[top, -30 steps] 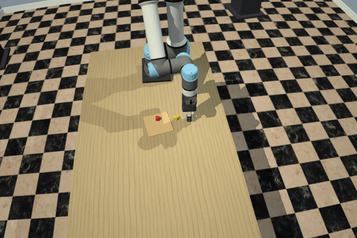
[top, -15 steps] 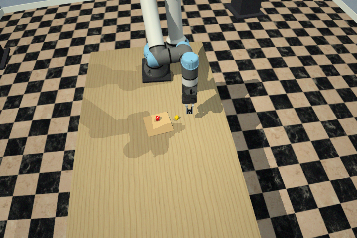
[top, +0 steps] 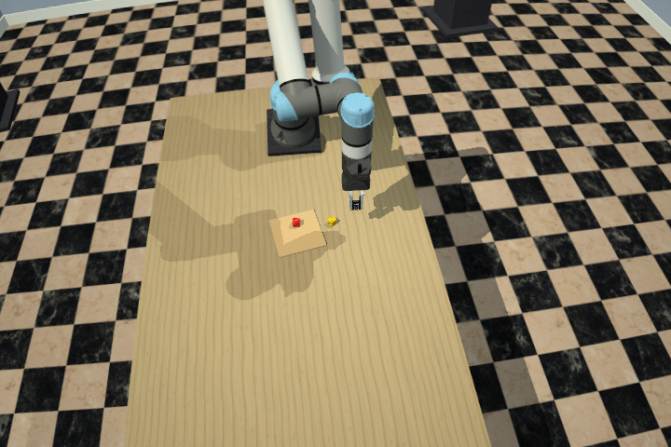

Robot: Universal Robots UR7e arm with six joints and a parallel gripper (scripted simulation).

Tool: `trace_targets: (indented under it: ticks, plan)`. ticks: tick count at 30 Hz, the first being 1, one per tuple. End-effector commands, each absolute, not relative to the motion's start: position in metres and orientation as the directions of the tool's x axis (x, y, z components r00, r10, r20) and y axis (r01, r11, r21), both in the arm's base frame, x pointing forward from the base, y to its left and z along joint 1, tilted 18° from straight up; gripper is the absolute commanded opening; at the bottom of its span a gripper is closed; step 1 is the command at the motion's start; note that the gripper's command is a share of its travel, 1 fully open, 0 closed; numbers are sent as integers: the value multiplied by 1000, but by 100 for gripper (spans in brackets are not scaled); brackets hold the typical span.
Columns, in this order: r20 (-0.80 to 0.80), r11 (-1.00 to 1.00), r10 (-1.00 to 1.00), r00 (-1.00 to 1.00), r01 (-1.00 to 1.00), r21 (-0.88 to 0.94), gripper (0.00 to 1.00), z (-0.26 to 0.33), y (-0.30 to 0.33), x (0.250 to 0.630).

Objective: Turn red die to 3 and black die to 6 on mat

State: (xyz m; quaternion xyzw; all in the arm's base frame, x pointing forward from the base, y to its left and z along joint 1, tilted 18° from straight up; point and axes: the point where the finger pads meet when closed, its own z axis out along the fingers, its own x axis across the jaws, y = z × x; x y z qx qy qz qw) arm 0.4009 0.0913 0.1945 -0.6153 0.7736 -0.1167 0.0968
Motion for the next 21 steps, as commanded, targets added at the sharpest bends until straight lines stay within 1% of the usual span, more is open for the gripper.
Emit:
trace_targets:
  ticks: [1, 6, 14, 16, 21]
  plan:
    - [-7, 214, -975, -223, -928, -306, 40, 199, 91, 402]
    - [-6, 213, -975, -222, -929, -303, 40, 199, 81, 404]
    - [-4, 208, -976, -217, -933, -294, 40, 202, 32, 407]
    - [-4, 208, -976, -217, -933, -294, 40, 202, 32, 407]
    - [-3, 204, -977, -212, -934, -293, 40, 205, -10, 405]
